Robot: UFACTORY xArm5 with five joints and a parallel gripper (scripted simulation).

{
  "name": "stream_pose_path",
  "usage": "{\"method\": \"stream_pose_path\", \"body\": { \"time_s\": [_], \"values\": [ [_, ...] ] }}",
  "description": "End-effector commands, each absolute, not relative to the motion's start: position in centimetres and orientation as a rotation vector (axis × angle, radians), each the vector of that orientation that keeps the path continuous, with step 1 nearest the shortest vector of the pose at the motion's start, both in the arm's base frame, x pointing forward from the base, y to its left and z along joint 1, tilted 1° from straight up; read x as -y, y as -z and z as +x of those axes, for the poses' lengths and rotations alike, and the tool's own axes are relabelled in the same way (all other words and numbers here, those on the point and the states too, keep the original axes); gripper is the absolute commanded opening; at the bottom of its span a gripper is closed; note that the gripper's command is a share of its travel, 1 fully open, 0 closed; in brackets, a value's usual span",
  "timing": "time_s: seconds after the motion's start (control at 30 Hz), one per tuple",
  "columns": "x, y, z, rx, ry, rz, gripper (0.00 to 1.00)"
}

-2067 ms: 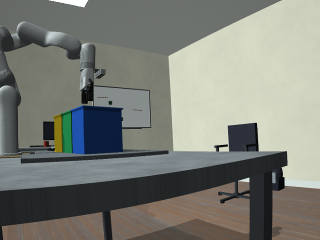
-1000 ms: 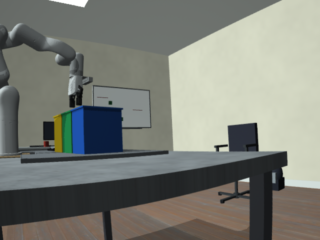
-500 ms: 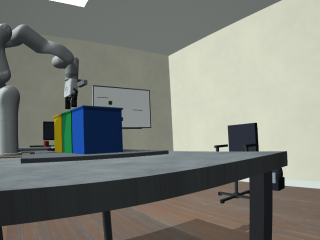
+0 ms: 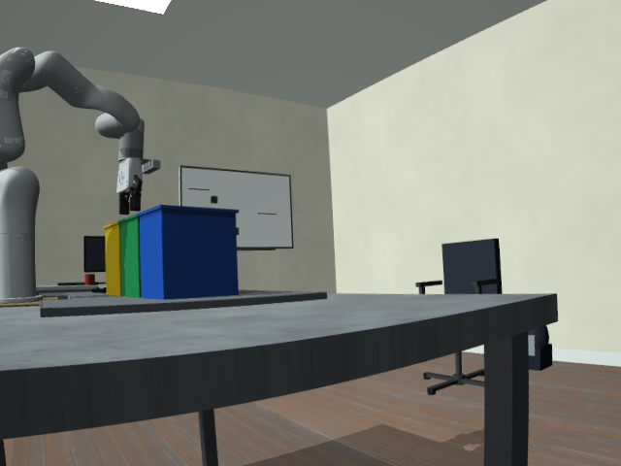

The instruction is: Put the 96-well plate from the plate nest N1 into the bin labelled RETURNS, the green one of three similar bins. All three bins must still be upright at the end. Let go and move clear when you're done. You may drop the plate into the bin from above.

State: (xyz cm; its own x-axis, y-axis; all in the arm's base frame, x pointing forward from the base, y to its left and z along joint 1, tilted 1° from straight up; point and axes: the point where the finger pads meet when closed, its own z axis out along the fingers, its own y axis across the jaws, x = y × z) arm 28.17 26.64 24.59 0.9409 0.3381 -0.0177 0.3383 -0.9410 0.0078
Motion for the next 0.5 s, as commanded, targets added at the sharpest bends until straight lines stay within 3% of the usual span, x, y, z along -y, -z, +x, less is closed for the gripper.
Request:
{"method": "stream_pose_path", "body": {
  "time_s": [0.0, 0.47],
  "values": [
    [-28.9, -24.7, 27.5, -0.536, 0.022, 3.085, 1.00],
    [-34.5, -24.6, 25.5, -0.535, 0.021, 3.082, 1.00]
  ]
}}
